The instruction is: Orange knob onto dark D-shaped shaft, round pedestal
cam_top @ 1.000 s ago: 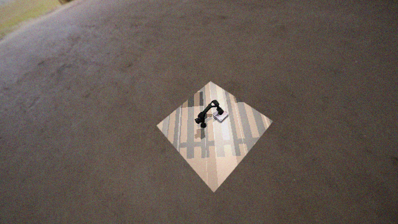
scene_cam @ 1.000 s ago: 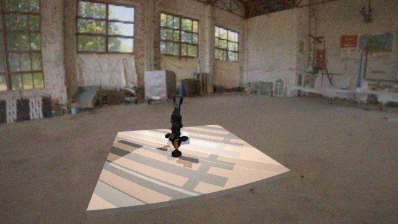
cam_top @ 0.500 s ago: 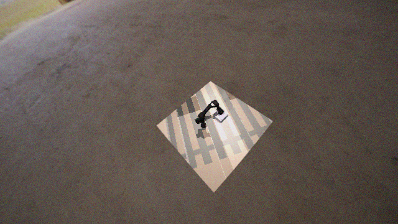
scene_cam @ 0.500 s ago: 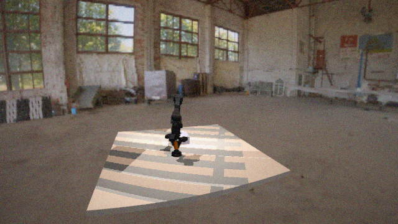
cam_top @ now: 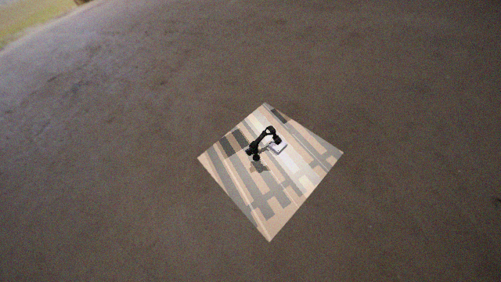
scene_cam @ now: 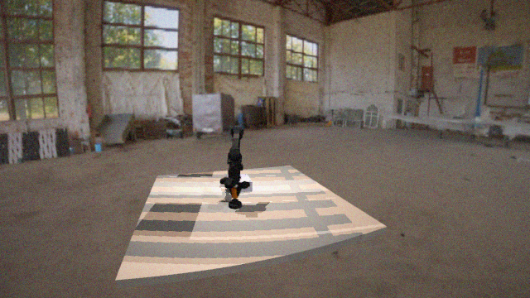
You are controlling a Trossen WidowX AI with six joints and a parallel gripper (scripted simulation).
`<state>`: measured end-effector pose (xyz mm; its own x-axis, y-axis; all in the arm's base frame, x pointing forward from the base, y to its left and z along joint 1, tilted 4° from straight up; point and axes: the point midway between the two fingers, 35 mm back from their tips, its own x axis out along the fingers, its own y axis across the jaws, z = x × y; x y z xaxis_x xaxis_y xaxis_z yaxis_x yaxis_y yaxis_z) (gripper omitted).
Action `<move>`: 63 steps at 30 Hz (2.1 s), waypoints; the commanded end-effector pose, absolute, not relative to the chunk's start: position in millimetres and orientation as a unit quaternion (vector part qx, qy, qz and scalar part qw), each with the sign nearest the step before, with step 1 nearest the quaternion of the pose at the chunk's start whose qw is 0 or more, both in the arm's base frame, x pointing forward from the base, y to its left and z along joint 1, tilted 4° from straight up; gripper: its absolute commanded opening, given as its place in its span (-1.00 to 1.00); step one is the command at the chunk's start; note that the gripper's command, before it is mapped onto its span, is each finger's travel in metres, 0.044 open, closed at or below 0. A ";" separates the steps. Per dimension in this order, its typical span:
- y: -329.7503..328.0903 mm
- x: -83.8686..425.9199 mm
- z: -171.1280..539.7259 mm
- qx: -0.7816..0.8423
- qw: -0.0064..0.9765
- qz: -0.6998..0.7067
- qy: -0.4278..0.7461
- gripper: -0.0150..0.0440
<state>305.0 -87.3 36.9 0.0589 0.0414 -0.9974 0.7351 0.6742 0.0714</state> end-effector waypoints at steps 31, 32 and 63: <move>-88.3 309.3 35.7 0.366 0.632 -0.318 0.604 -0.49; -88.2 309.0 36.7 0.366 0.632 -0.318 0.604 -0.49; -87.8 307.7 36.1 0.430 0.590 -0.380 0.568 -0.49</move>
